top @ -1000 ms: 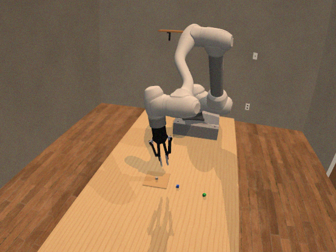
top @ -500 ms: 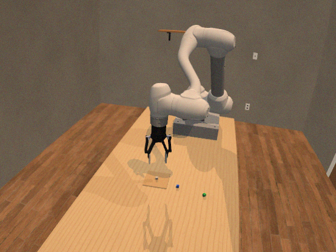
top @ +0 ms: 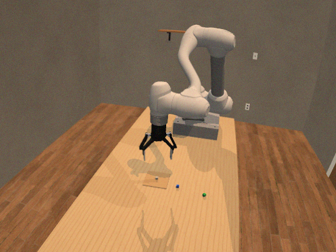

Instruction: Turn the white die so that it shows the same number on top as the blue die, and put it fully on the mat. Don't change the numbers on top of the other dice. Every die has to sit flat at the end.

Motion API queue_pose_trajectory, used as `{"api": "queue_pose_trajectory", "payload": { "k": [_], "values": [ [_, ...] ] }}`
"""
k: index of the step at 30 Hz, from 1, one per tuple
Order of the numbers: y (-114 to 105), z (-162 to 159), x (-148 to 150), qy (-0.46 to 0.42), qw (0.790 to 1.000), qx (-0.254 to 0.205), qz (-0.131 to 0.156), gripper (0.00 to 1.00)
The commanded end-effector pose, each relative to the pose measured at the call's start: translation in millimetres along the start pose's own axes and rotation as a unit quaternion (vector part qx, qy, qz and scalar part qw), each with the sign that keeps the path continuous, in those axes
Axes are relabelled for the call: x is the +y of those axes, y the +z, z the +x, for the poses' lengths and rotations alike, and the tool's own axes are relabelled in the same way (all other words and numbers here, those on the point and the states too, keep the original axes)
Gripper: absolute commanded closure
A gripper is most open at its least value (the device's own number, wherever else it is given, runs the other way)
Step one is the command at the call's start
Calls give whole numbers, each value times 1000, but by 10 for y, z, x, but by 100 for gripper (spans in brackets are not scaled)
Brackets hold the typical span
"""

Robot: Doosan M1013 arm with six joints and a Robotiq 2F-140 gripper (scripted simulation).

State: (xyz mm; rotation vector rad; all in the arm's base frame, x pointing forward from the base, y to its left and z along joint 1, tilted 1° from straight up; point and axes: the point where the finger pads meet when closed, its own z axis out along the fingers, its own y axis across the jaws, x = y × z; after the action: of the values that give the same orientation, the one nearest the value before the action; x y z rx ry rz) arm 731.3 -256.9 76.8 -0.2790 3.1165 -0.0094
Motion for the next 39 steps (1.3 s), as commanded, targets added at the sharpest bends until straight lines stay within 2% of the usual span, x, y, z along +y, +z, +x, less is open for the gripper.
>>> {"api": "queue_pose_trajectory", "payload": {
  "k": [1, 16, 39],
  "values": [
    [-27, 0, 0, 0, 1000, 0, 0, 0],
    [-291, 0, 0, 0, 1000, 0, 0, 0],
    [-304, 0, 0, 0, 1000, 0, 0, 0]
  ]
}}
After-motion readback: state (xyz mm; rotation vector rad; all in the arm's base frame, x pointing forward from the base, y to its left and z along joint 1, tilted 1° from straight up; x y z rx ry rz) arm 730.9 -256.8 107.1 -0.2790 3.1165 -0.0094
